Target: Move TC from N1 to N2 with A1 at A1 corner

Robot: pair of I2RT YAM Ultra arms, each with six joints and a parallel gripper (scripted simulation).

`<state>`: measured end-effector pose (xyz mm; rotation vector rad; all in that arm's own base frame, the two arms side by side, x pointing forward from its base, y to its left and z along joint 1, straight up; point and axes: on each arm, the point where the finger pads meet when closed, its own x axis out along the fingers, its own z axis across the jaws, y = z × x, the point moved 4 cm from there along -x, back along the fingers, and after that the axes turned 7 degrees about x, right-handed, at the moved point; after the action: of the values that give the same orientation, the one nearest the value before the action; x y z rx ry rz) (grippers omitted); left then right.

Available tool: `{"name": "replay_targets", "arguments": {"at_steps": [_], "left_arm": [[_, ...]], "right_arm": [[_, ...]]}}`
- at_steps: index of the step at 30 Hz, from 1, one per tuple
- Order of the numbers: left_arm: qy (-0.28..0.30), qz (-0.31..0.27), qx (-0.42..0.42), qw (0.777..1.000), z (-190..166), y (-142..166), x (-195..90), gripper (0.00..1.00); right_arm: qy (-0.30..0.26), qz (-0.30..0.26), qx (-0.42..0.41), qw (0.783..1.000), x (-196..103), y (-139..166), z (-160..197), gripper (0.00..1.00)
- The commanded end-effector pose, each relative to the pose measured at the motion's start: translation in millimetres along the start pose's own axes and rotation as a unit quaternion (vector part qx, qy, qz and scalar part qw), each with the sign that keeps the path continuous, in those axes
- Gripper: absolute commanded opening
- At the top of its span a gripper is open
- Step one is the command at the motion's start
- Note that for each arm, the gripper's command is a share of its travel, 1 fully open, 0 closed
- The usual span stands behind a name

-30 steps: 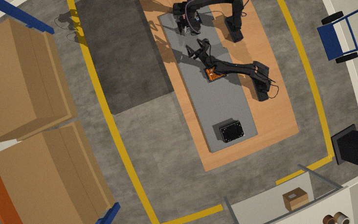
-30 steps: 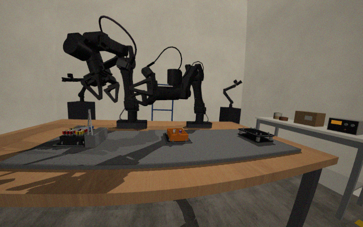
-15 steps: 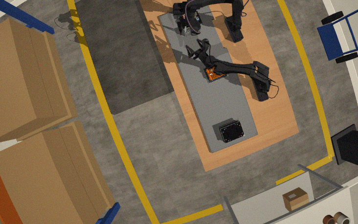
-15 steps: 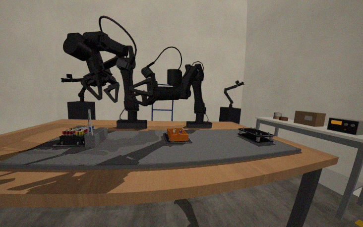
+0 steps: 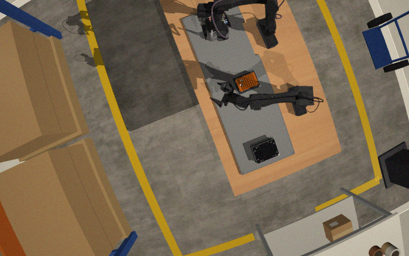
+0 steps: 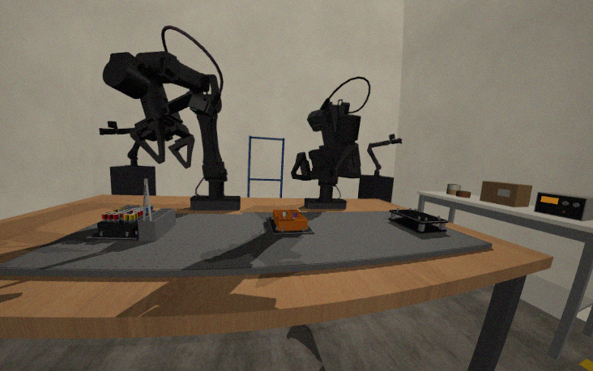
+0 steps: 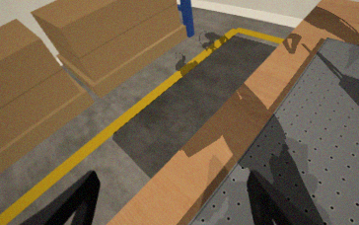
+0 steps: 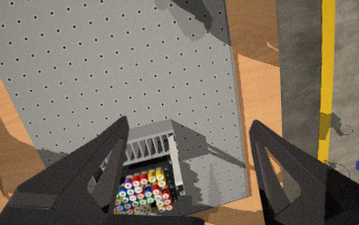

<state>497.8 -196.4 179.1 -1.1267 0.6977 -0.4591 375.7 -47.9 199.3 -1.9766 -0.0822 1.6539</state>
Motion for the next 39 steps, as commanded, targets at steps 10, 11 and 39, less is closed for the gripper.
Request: {"name": "replay_targets", "arguments": {"at_steps": [10,11,39], "left_arm": [[-0.212,0.178,-0.182,0.943,117,89,-162,1.00],[-0.230,0.191,-0.198,0.933,122,98,-178,1.00],[-0.496,0.336,-0.445,0.665,89,202,-448,1.00]], "right_arm": [[0.097,-0.017,-0.002,0.995,45,-84,-19,1.00],[0.107,-0.024,-0.002,0.994,52,-99,-18,1.00],[0.072,-0.352,0.036,0.932,129,-377,226,1.00]]}}
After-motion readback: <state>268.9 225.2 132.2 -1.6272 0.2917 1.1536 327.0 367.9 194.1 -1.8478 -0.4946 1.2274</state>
